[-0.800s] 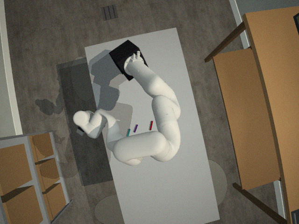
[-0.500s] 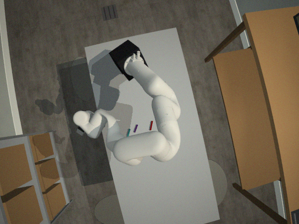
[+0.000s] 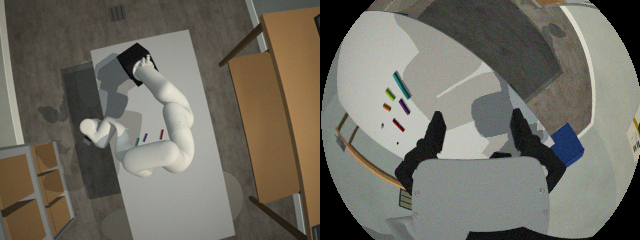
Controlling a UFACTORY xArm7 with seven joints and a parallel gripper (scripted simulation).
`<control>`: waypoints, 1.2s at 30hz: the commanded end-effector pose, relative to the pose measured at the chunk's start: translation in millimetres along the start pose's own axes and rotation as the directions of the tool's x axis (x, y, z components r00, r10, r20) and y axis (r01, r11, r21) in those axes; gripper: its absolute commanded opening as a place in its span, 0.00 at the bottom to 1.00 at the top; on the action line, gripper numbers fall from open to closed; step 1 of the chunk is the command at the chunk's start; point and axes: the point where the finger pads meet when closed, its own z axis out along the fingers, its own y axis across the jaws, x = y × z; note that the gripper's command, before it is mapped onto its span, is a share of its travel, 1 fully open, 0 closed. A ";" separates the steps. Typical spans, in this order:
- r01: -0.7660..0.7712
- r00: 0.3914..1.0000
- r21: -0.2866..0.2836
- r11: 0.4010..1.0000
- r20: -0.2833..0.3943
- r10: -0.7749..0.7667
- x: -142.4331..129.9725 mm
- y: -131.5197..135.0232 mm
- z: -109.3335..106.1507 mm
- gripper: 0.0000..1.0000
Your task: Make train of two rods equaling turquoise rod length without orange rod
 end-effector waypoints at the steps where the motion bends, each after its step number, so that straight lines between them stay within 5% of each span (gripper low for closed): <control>1: 0.049 0.999 0.001 0.999 -0.002 -0.049 -17.5 -24.6 3.0 1.00; 36: 0.450 0.893 0.024 0.893 0.008 -0.450 -177.2 -233.4 40.3 1.00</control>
